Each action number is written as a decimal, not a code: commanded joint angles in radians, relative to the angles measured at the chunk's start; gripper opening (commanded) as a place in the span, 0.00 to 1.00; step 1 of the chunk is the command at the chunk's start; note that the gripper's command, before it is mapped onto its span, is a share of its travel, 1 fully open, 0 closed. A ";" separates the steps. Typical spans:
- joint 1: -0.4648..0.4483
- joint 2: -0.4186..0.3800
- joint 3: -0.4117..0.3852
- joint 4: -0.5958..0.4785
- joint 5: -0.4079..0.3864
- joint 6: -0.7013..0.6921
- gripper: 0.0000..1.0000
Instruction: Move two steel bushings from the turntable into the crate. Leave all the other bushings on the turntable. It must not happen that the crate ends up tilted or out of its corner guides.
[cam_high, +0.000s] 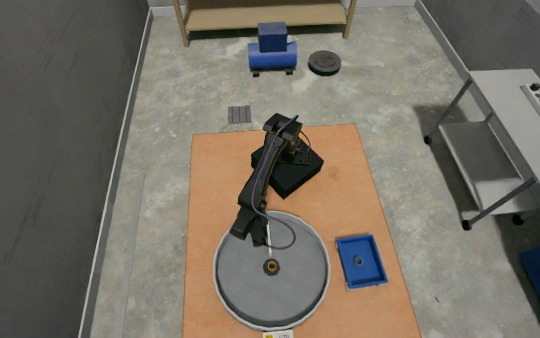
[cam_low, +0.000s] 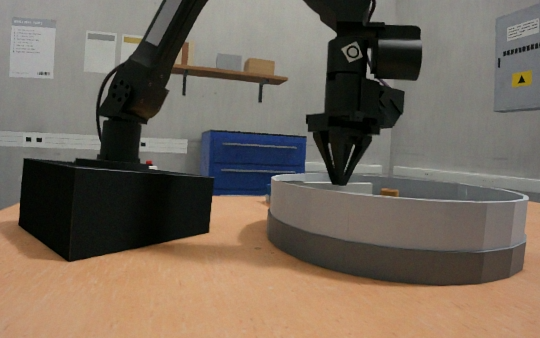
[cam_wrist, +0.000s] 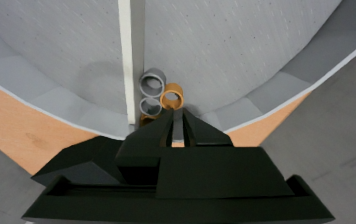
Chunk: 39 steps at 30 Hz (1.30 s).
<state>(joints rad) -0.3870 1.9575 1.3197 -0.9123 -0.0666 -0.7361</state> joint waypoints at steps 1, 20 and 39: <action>-0.012 -0.031 0.038 -0.019 -0.018 -0.004 0.12; -0.015 -0.029 0.049 -0.013 -0.017 -0.008 0.12; -0.015 -0.029 0.049 -0.013 -0.017 -0.008 0.12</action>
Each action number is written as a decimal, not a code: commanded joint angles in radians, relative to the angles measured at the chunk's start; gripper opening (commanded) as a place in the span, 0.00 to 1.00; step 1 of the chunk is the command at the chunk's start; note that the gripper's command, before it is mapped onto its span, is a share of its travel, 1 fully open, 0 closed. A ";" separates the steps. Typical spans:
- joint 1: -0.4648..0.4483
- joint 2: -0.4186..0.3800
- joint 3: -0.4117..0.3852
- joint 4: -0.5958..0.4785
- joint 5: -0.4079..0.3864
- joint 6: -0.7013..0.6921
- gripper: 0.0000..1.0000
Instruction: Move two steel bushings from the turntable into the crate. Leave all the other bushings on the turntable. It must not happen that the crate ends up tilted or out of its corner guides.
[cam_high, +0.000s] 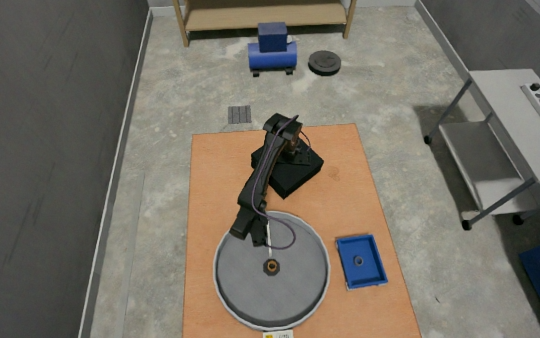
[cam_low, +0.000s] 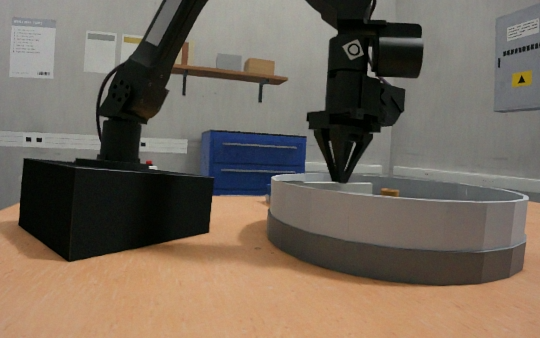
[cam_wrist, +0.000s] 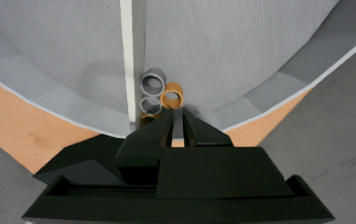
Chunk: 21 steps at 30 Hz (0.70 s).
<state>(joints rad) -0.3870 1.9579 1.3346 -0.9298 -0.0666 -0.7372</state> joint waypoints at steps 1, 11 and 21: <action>-0.015 -0.029 0.034 0.005 -0.017 -0.007 0.12; -0.015 0.021 0.026 0.038 -0.018 -0.007 0.12; -0.016 0.048 -0.014 0.082 -0.018 -0.008 0.12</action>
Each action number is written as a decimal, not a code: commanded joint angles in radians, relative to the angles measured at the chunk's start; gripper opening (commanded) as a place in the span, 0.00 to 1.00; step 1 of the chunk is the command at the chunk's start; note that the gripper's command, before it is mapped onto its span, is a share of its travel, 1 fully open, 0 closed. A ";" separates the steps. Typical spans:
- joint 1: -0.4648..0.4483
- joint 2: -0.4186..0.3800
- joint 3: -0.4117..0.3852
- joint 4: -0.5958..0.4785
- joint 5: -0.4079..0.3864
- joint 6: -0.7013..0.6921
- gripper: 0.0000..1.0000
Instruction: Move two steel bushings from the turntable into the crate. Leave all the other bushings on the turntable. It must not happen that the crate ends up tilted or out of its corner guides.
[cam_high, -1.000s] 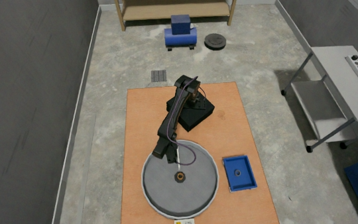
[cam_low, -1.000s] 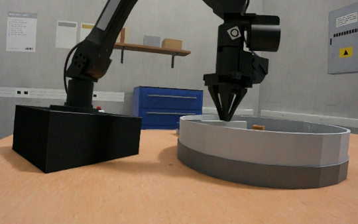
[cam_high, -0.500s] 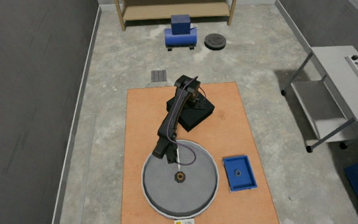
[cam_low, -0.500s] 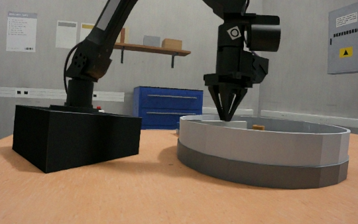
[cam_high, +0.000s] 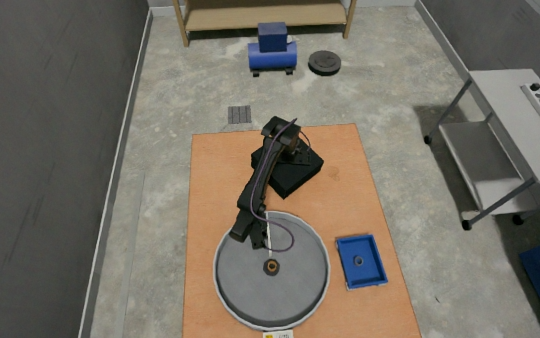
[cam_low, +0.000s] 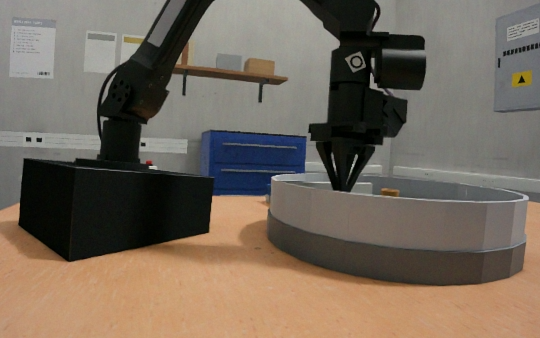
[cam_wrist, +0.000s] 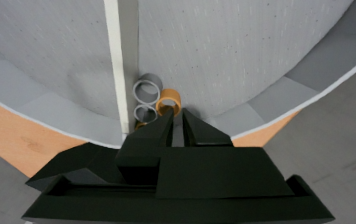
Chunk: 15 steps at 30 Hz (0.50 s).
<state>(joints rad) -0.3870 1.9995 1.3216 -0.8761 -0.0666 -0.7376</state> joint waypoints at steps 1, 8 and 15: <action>-0.016 0.006 -0.001 0.029 -0.018 -0.007 0.12; -0.015 -0.024 -0.003 0.028 -0.018 -0.007 0.12; -0.015 -0.024 -0.003 0.024 -0.018 -0.007 0.12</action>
